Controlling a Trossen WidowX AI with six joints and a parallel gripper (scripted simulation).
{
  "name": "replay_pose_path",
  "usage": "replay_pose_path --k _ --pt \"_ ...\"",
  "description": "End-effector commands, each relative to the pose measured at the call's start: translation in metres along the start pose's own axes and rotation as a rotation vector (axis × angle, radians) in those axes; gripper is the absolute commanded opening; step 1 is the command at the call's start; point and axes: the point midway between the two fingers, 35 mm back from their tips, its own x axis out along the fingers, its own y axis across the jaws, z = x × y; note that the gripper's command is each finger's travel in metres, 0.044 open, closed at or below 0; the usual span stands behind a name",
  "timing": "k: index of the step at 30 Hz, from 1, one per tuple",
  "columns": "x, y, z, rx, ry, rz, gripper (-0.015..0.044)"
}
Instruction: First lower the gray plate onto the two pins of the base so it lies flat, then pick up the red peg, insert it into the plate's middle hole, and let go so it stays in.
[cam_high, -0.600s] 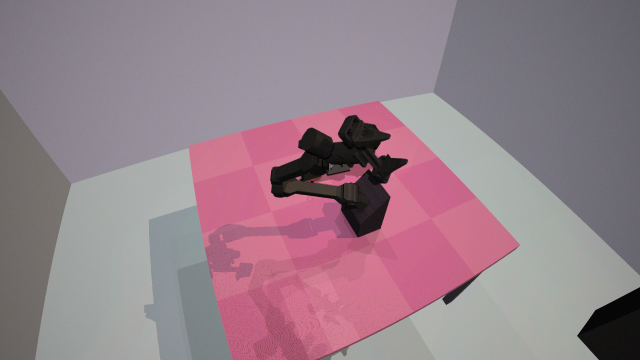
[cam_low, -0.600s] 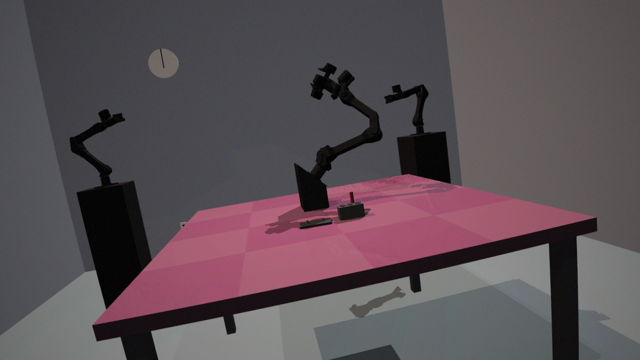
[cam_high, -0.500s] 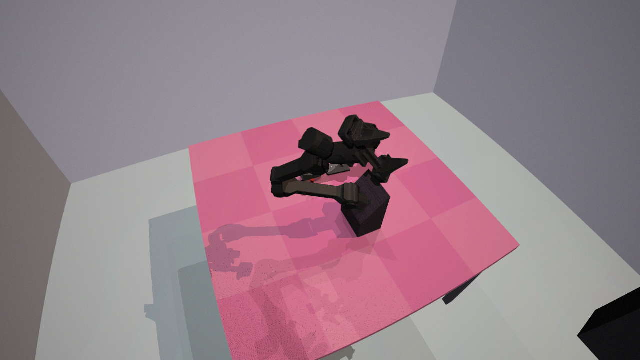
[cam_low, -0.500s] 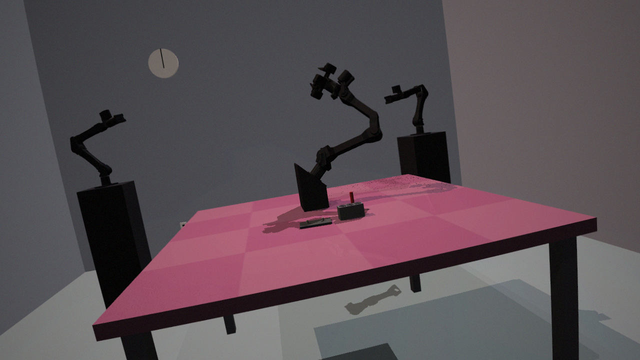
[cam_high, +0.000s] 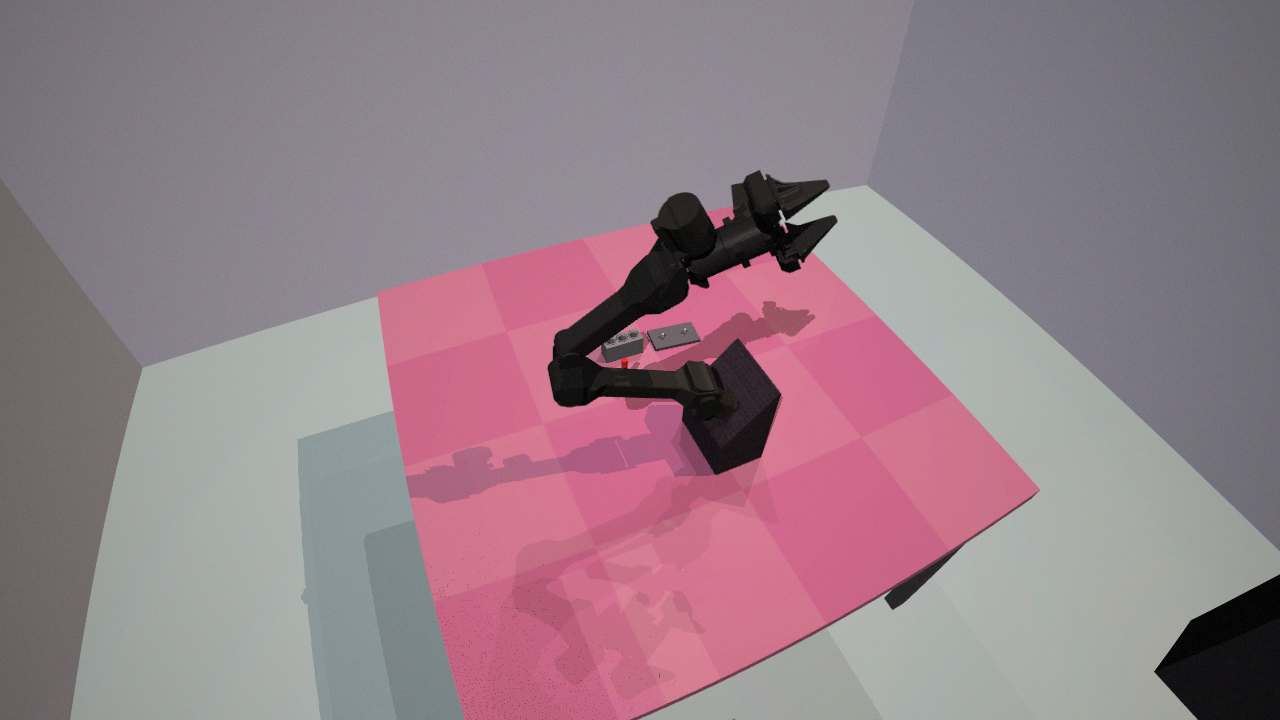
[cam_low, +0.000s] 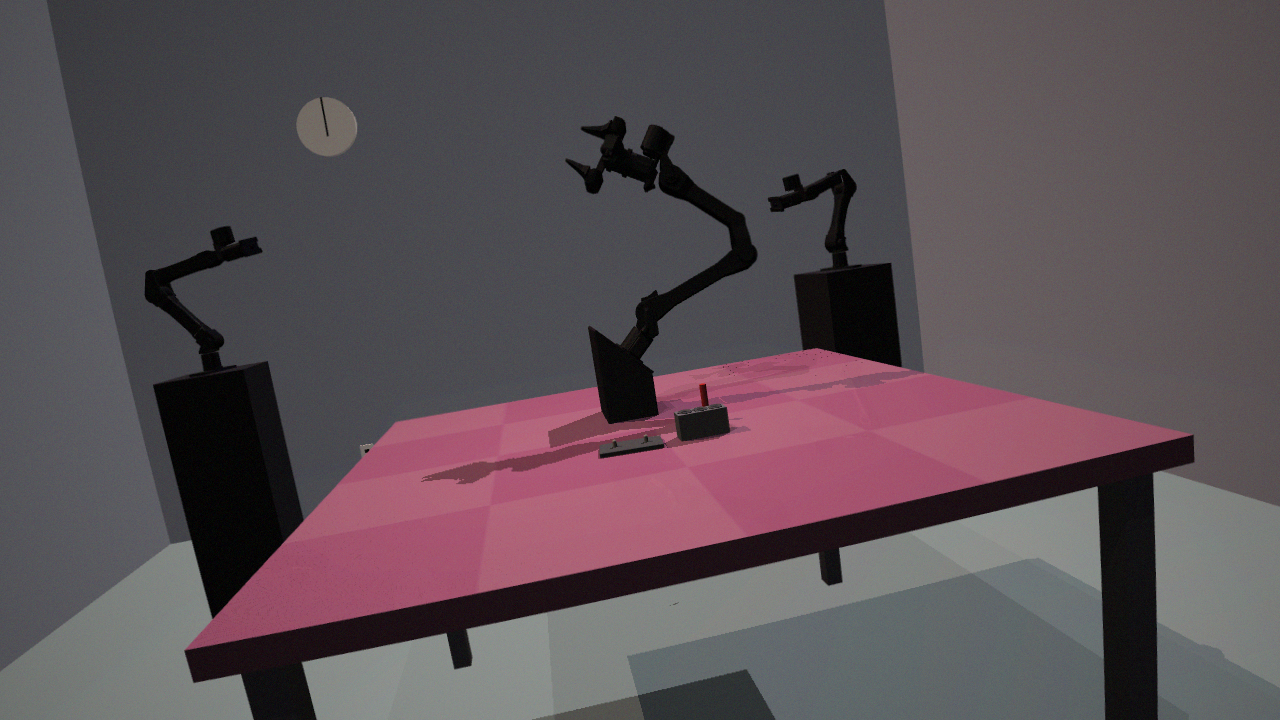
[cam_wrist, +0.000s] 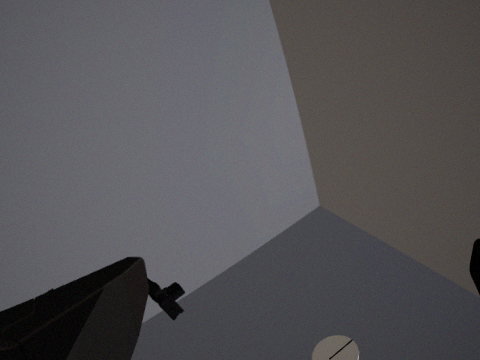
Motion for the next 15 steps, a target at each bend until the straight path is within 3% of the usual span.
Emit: replay_pose_path --k 1,8,15 --pt "0.006 0.022 0.029 0.078 -0.084 0.091 0.0440" --pt "0.008 0.079 0.102 0.242 -0.239 0.334 0.0440" --pt "-0.017 0.145 0.174 0.388 -0.326 0.641 0.0440"
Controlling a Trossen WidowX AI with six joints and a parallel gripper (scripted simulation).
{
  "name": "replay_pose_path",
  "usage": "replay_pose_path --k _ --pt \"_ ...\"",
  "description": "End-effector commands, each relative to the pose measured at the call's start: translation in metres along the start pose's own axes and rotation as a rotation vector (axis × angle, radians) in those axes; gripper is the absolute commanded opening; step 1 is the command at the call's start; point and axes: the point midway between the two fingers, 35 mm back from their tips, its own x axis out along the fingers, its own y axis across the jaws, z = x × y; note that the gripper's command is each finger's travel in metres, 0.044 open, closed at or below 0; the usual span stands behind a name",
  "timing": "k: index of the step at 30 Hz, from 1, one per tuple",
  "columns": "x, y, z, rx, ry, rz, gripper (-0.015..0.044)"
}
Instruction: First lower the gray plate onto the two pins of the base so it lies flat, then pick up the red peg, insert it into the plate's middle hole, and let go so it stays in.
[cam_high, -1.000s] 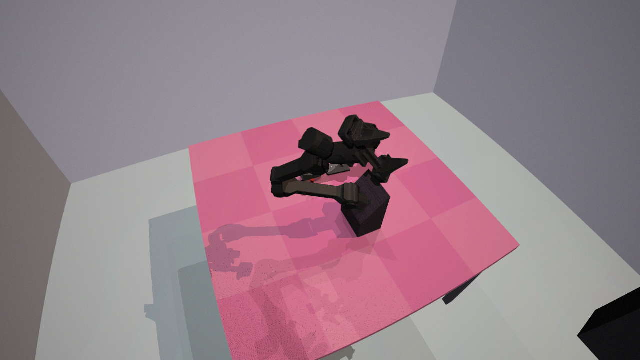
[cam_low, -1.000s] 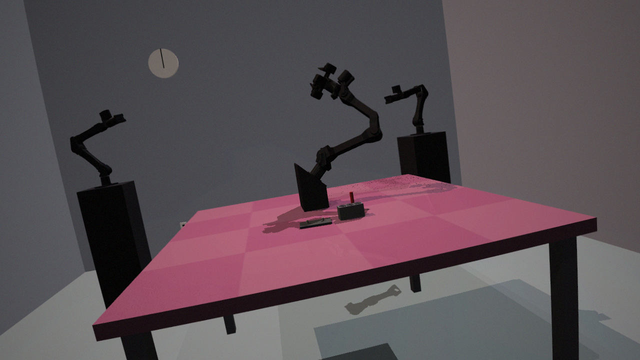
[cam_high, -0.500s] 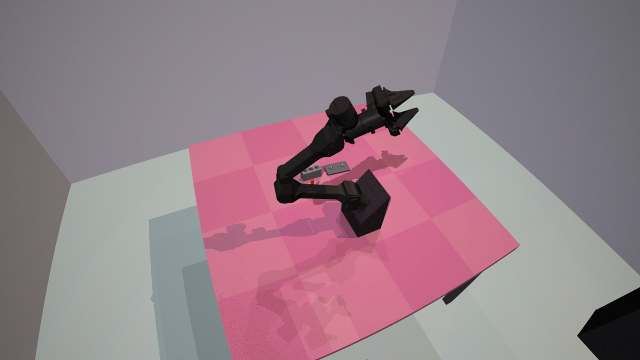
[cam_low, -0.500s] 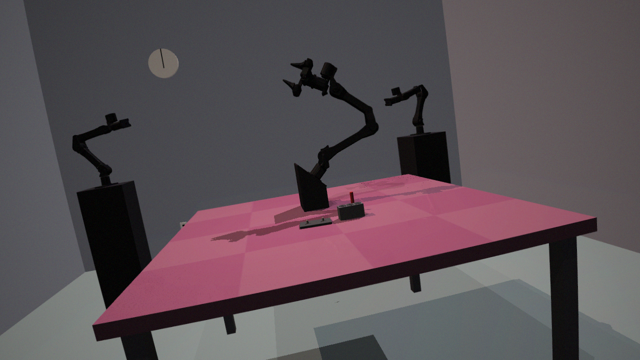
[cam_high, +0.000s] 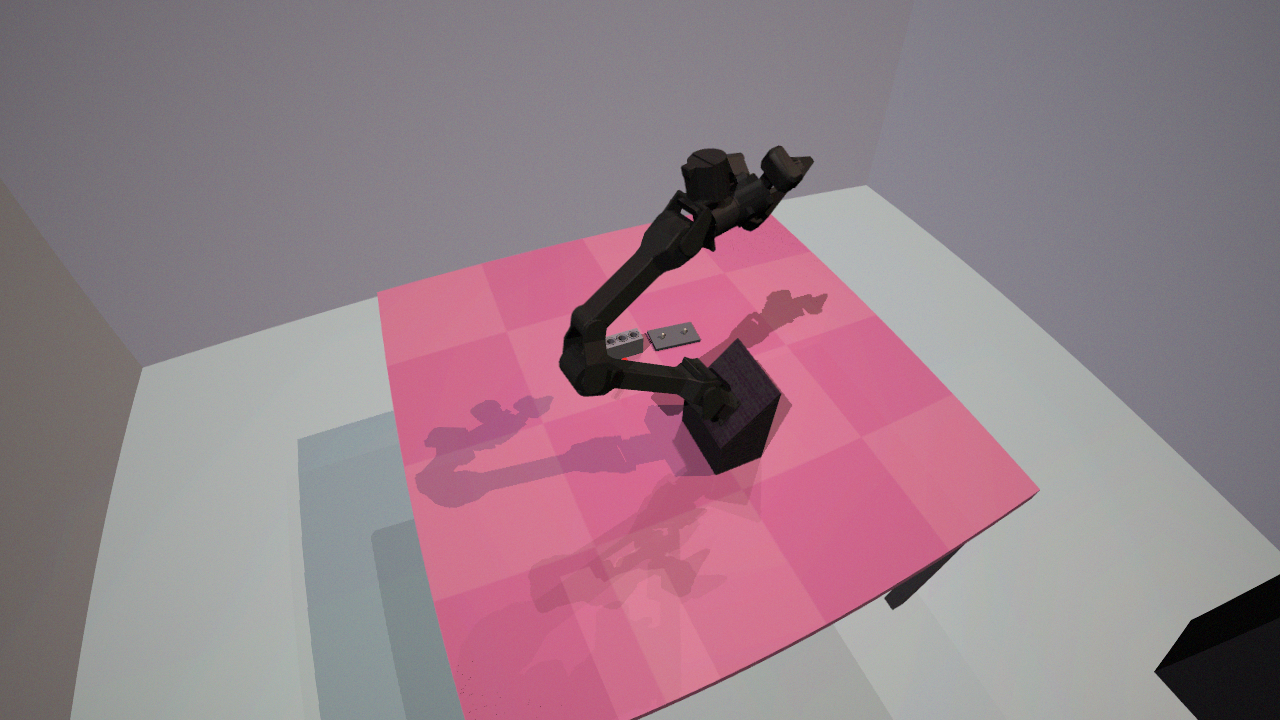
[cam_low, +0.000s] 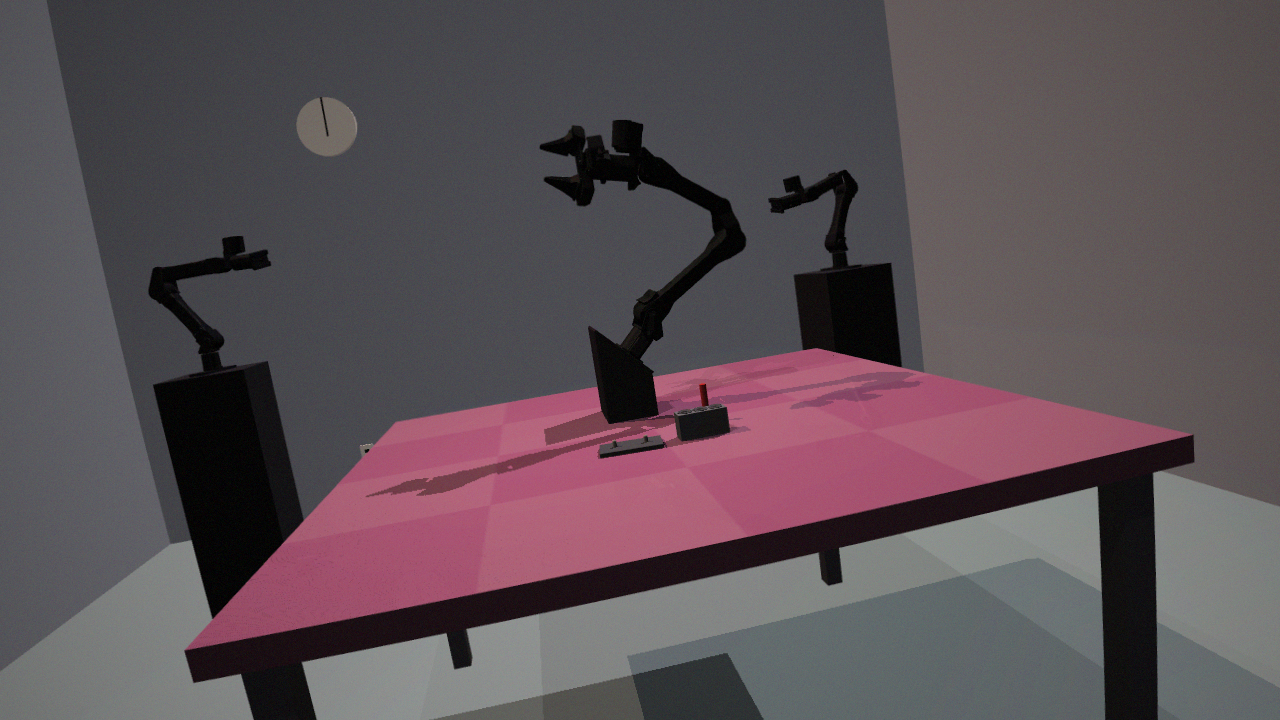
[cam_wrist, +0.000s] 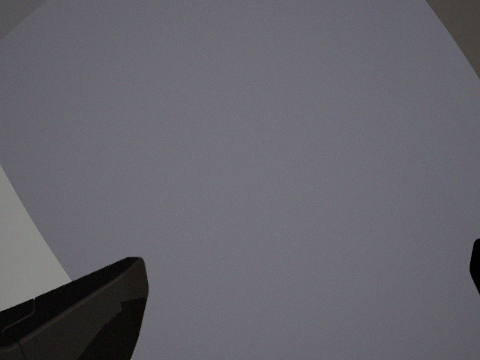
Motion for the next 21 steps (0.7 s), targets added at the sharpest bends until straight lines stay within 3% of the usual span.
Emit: replay_pose_path --k 1,10,19,21 --pt "0.013 0.047 0.027 0.111 -0.033 0.173 0.0440" --pt "0.010 0.197 0.077 0.384 0.091 0.666 0.0440" --pt "-0.032 0.308 0.090 0.541 0.396 0.969 0.0440" --pt "-0.049 0.336 0.093 0.611 0.538 1.028 0.0440"
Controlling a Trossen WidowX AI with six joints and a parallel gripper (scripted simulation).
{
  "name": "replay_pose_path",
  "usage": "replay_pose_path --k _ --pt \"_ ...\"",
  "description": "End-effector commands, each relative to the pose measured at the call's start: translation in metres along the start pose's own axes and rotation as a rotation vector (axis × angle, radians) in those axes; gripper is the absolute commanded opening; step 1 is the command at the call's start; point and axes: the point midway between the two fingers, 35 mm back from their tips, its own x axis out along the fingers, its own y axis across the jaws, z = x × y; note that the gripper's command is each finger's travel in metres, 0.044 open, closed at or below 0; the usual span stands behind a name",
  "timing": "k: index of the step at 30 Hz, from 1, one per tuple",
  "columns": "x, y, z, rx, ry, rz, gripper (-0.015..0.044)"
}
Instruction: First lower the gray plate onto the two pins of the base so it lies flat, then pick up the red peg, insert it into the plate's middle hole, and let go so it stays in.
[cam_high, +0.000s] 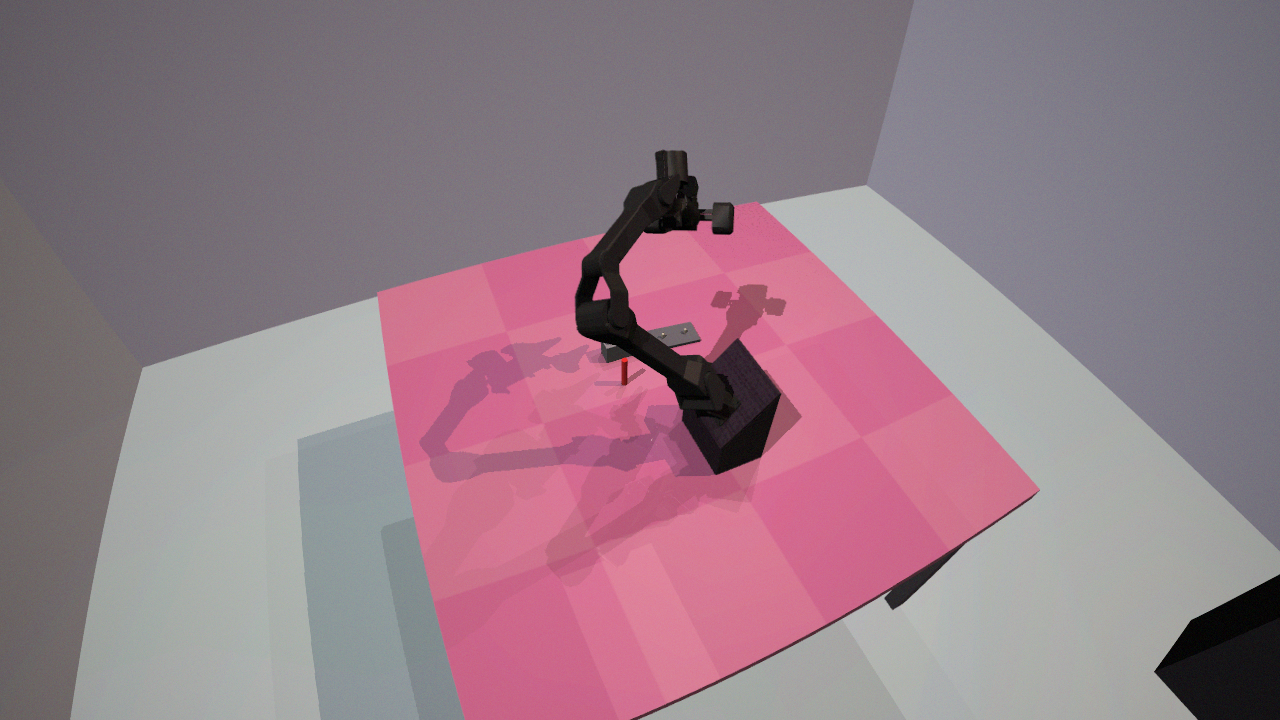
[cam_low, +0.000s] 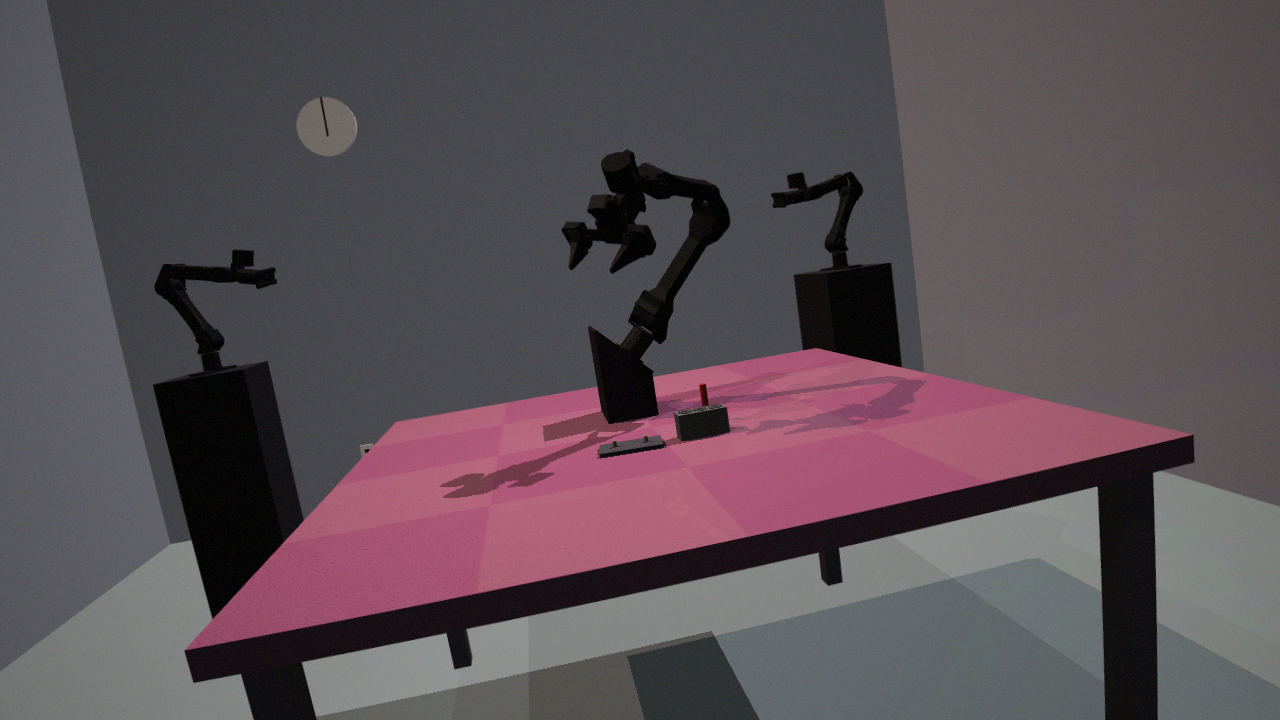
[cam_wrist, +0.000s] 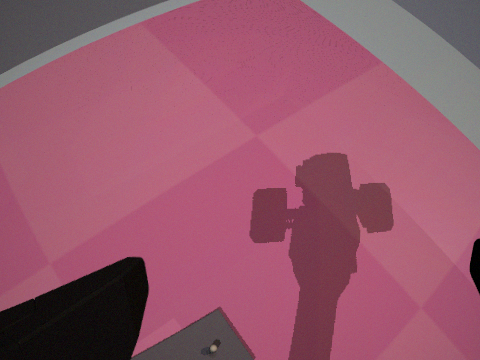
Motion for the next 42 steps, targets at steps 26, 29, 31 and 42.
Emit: replay_pose_path --k 26,29,31,42 --pt "0.067 0.171 -0.165 0.902 0.852 -0.173 0.0440" --pt "0.096 0.181 -0.197 0.902 0.853 -0.171 0.0440" --pt "0.102 0.183 -0.205 0.902 0.855 -0.171 0.0440" --pt "0.112 0.189 -0.215 0.902 0.856 -0.170 0.0440"
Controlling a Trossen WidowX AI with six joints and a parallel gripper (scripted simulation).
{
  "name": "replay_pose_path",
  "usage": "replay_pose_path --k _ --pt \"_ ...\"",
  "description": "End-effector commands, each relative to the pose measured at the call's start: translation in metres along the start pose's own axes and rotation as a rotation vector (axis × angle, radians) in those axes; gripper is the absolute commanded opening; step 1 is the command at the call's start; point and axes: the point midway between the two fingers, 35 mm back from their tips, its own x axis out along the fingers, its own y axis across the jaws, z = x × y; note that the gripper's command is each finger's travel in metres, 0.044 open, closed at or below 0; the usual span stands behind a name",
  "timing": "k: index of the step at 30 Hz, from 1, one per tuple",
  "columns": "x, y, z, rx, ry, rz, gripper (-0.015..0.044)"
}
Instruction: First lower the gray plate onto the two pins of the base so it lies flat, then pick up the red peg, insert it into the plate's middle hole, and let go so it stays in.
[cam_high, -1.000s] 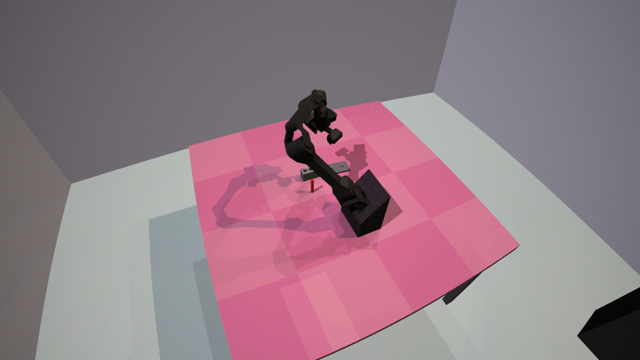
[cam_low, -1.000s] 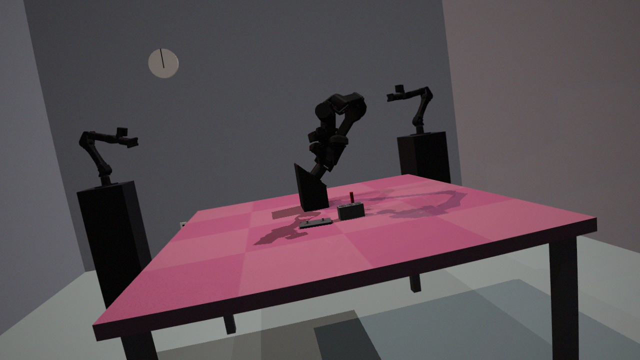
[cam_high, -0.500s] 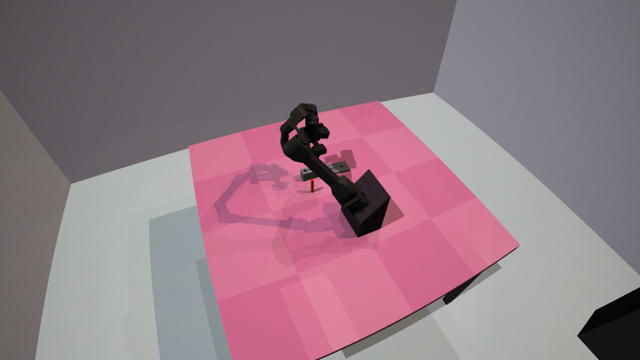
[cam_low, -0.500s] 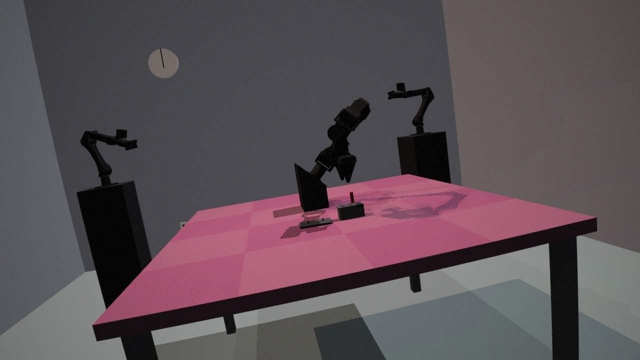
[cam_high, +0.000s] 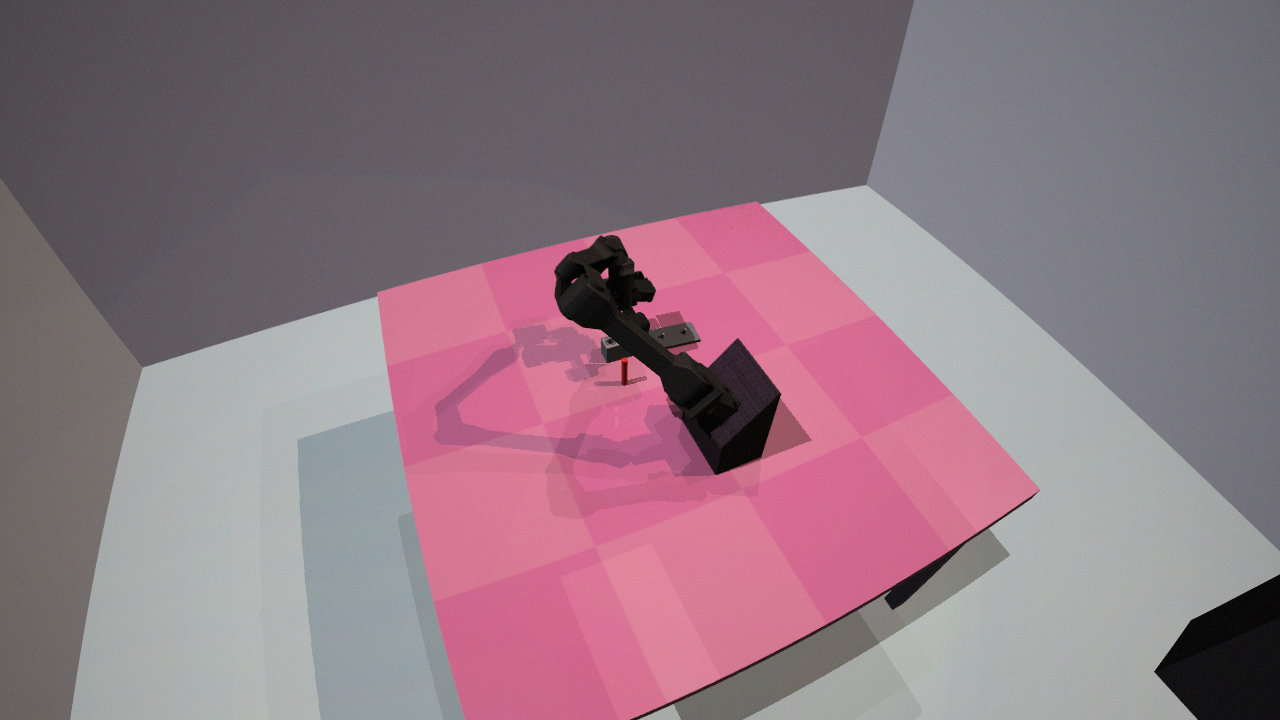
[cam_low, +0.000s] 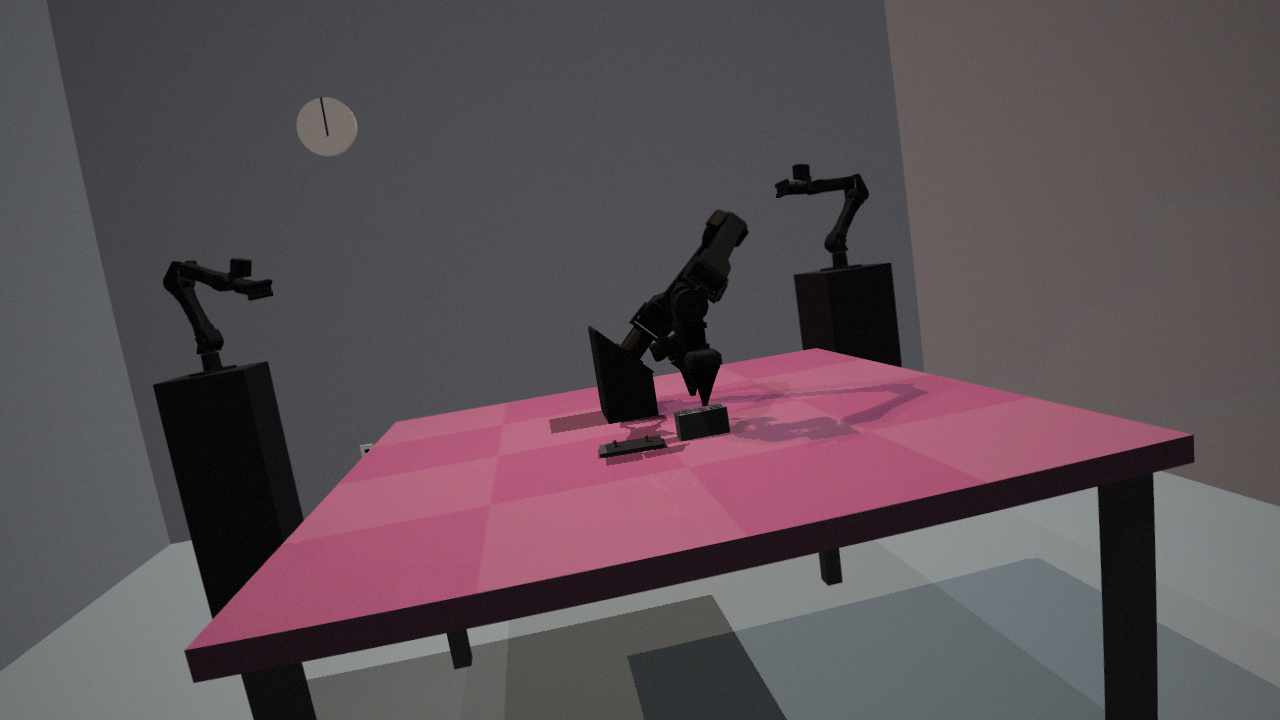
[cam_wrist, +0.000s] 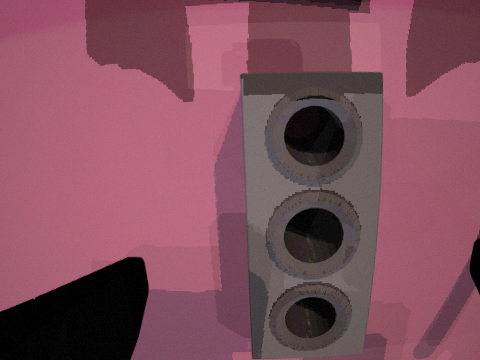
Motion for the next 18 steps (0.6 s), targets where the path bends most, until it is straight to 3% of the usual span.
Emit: replay_pose_path --k 1,18 --pt "0.006 -0.002 0.001 0.012 0.005 -0.004 0.0440" --pt "0.033 -0.001 0.001 0.012 0.005 -0.004 0.0440"
